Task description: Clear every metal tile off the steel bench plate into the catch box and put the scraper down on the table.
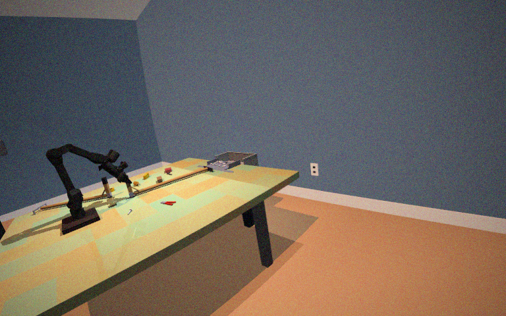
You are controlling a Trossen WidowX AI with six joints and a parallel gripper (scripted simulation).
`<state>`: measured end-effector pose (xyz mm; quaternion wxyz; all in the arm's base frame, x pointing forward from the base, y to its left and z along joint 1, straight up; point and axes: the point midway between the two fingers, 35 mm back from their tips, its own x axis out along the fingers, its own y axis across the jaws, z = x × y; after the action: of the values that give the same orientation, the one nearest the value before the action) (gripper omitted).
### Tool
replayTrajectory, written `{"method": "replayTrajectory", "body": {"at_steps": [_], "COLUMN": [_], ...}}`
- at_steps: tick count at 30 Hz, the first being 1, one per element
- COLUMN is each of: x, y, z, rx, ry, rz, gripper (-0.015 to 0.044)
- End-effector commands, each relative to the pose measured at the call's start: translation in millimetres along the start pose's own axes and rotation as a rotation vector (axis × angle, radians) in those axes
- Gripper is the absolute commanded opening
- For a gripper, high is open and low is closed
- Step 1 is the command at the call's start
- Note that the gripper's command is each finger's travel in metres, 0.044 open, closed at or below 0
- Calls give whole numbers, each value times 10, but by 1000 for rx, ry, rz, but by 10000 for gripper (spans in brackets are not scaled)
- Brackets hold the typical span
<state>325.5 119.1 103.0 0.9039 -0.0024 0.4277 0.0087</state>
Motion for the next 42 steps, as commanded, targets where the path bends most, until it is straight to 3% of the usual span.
{"method": "replayTrajectory", "body": {"at_steps": [1,42], "x": [-16,-261], "y": [110,100], "z": [24,-263], "rx": [-15,-78], "ry": [-5,-2], "rz": [26,76], "gripper": [0,0]}}
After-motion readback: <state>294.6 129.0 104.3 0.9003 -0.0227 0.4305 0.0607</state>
